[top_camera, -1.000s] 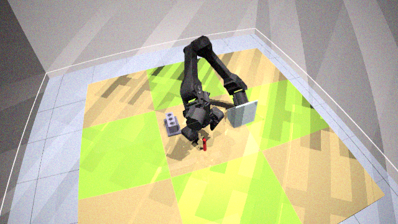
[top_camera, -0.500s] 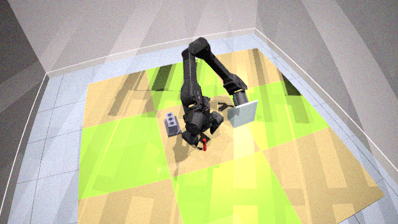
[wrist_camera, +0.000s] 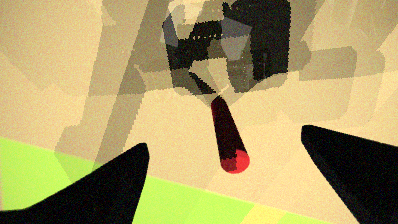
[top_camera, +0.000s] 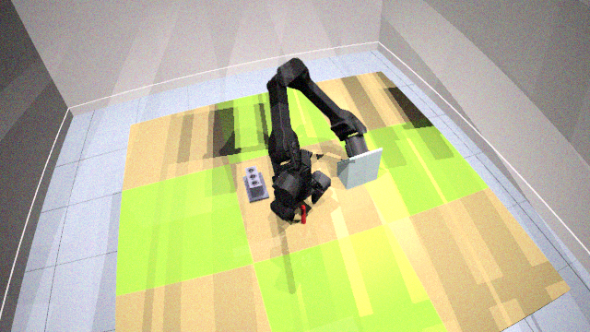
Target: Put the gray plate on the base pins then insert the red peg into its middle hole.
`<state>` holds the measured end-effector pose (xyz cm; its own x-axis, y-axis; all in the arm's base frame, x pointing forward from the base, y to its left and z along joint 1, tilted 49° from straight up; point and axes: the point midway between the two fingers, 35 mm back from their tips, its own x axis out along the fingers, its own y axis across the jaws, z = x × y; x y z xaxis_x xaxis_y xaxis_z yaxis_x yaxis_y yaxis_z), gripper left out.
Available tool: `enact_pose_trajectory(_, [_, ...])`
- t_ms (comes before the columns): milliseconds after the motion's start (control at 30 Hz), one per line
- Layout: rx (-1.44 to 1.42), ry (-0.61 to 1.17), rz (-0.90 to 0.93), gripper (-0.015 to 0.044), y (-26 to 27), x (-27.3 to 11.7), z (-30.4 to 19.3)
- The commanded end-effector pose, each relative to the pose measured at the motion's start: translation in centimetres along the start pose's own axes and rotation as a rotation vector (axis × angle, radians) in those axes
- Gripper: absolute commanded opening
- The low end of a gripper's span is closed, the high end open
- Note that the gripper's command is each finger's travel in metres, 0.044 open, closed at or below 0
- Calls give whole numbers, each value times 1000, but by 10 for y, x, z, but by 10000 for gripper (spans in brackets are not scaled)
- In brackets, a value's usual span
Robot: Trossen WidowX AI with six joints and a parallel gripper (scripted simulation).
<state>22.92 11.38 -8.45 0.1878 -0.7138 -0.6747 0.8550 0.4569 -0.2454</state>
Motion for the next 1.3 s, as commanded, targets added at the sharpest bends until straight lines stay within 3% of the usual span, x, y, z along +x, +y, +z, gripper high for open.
enact_pose_trajectory(0, [-12,-8,-5,440,-2,8,0])
enact_pose_trajectory(267, [-11,-9,-6,440,-3,19,0])
enact_pose_trajectory(767, [-11,-9,-6,46,-3,19,0])
enact_pose_trajectory(1000, [-11,-9,-6,0,-3,19,0])
enact_pose_trajectory(1267, [-12,-7,-5,0,-1,6,0])
